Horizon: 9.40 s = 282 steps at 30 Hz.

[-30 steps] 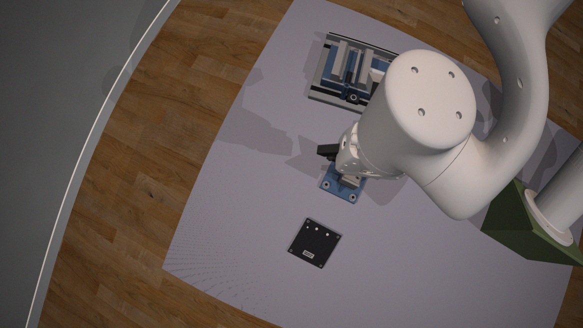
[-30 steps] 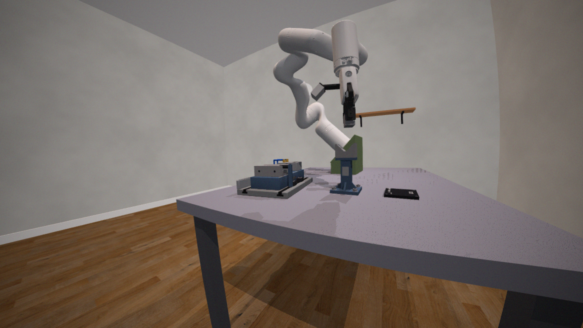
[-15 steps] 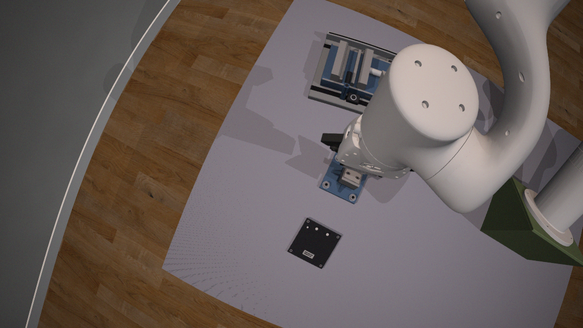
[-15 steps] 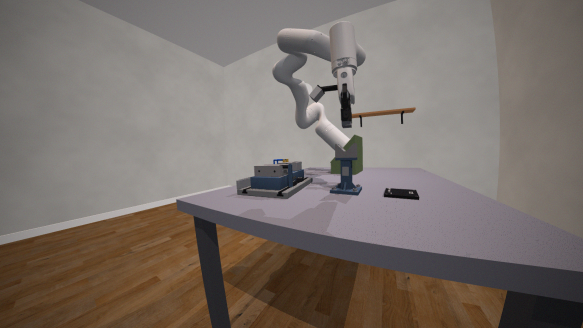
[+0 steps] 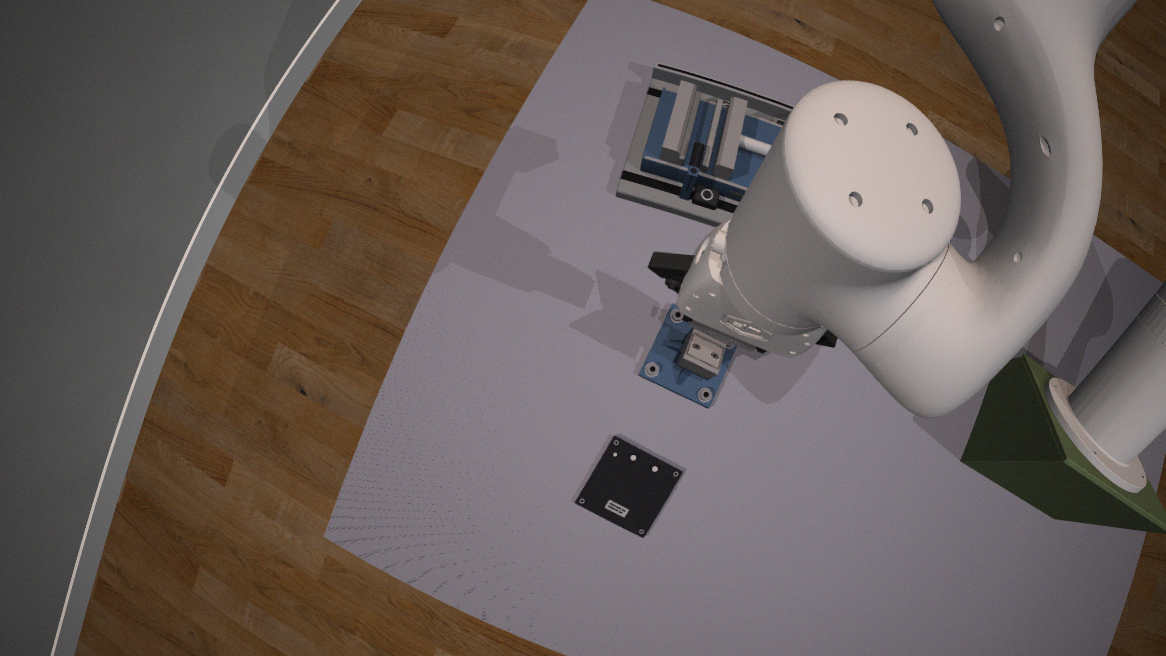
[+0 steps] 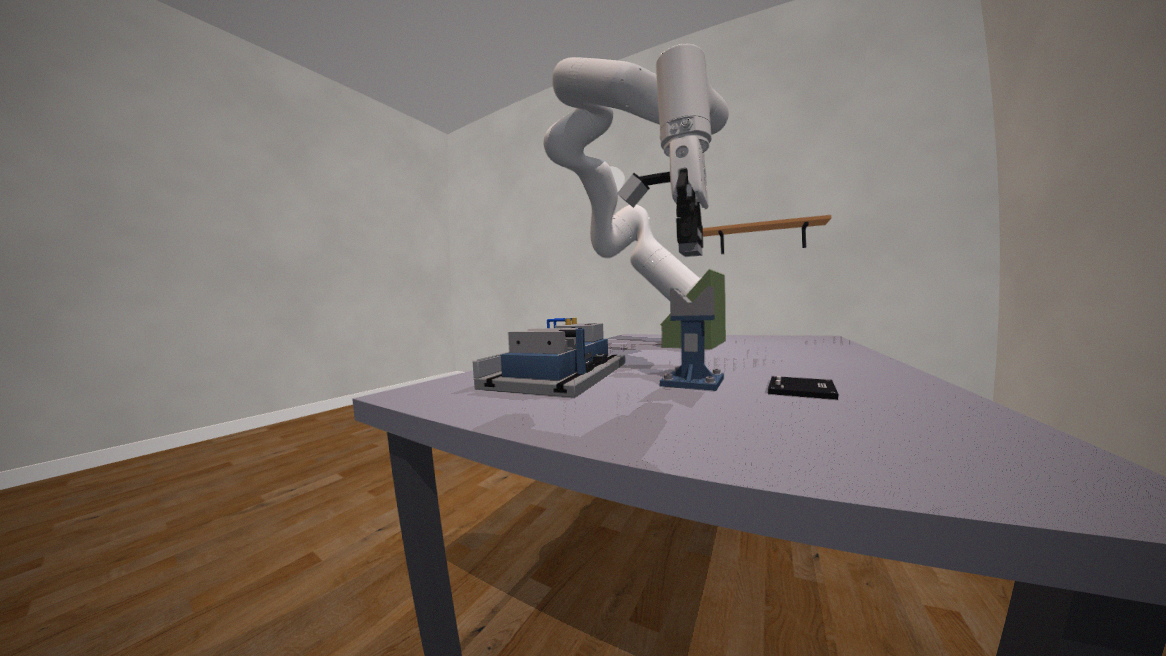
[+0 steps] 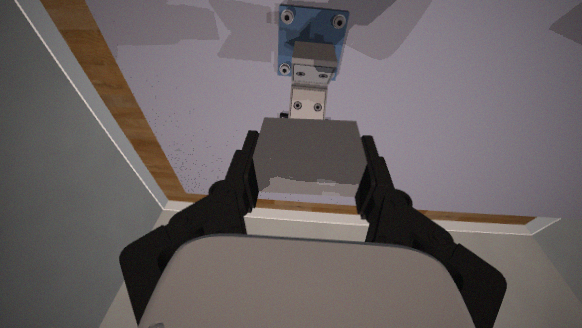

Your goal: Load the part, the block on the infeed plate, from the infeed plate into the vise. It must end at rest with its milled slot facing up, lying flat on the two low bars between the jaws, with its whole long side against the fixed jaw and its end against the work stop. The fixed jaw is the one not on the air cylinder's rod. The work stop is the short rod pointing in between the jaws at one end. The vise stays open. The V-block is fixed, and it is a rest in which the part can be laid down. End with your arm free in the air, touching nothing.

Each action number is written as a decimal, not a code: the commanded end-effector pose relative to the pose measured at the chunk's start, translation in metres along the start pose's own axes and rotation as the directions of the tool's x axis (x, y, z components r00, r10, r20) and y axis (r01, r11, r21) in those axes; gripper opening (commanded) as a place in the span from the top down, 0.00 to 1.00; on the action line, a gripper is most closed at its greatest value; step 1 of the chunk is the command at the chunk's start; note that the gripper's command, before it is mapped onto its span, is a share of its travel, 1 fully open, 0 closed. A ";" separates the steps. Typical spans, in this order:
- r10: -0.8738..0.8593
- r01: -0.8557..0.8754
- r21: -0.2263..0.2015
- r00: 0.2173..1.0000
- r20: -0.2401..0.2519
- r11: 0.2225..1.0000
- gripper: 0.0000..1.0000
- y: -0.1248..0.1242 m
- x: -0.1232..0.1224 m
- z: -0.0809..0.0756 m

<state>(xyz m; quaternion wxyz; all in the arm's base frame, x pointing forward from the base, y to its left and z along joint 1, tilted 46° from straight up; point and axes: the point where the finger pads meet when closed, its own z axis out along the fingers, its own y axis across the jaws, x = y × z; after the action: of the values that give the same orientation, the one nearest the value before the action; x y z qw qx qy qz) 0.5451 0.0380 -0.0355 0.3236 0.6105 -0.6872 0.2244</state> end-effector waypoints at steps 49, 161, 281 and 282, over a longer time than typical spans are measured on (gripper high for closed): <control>0.066 -0.066 0.002 0.998 0.001 0.998 1.00 0.000 0.003 -0.001; 0.046 -0.066 0.002 0.711 0.702 0.998 1.00 0.001 0.011 0.003; 0.045 -0.066 0.002 0.705 0.708 0.998 1.00 0.001 0.011 0.063; 0.045 -0.066 0.002 0.705 0.708 0.998 1.00 0.001 0.011 0.064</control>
<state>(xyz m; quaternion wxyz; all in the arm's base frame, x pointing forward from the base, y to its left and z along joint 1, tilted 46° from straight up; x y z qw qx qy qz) 0.5322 -0.0126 -0.0694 0.0212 0.6329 -0.7739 -0.0078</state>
